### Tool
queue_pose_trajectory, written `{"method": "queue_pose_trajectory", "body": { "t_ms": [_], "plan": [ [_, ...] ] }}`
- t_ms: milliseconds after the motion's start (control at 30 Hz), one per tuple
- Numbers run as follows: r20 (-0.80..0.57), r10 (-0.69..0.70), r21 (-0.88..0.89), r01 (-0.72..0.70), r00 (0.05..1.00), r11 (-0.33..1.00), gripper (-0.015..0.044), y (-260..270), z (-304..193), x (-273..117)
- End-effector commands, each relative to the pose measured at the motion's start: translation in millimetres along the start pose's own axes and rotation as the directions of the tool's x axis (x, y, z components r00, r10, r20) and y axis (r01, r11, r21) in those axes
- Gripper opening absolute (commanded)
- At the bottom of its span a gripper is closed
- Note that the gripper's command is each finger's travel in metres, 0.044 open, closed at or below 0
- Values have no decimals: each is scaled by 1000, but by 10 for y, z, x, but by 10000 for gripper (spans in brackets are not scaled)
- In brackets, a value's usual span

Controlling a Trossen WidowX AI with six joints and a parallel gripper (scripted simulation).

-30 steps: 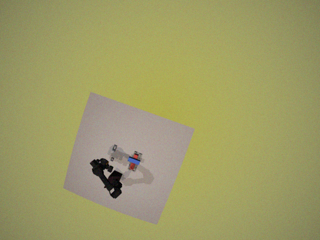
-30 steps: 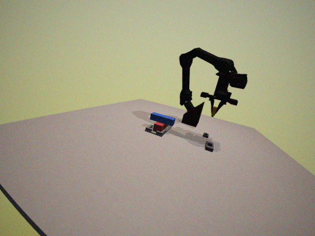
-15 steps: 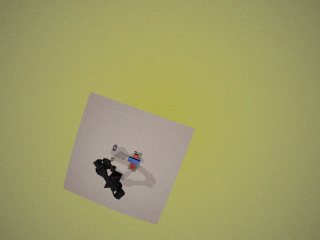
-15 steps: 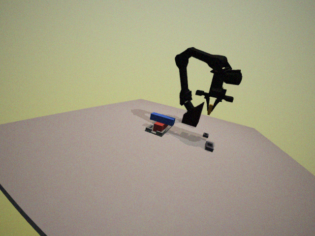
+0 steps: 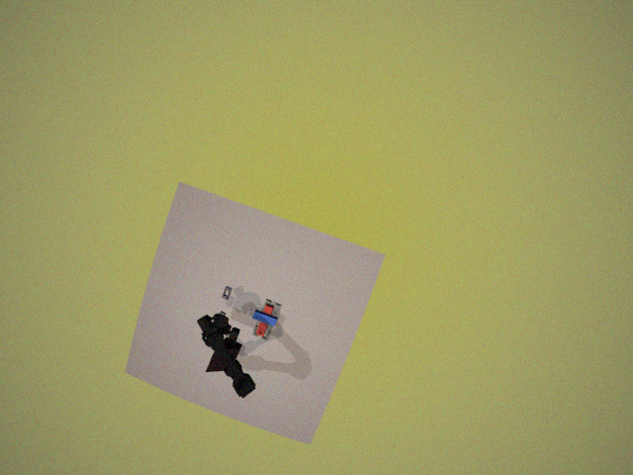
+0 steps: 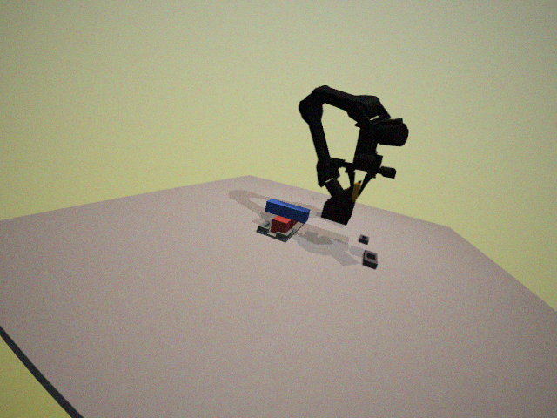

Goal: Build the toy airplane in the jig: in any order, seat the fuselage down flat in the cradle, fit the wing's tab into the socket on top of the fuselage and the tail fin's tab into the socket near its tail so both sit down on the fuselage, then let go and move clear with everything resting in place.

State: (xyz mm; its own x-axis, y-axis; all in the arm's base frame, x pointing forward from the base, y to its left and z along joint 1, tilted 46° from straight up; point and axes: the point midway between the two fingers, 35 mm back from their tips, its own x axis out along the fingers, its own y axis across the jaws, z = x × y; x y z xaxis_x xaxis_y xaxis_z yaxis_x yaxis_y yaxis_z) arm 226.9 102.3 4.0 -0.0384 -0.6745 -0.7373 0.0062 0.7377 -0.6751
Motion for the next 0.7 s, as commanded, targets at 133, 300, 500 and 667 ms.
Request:
{"method": "queue_pose_trajectory", "body": {
  "t_ms": [133, 300, 500, 667],
  "plan": [
    [9, 3, -12, -3, 1000, 1000, 0, -287, 71, 28],
    [11, 5, -18, -4, 1000, 1000, 0, -449, 100, 53],
    [13, 4, -23, -3, 1000, 1000, 0, -643, 121, 88],
    [14, 1, -28, -1, 1000, 1000, 0, -805, 128, 121]
  ]
}}
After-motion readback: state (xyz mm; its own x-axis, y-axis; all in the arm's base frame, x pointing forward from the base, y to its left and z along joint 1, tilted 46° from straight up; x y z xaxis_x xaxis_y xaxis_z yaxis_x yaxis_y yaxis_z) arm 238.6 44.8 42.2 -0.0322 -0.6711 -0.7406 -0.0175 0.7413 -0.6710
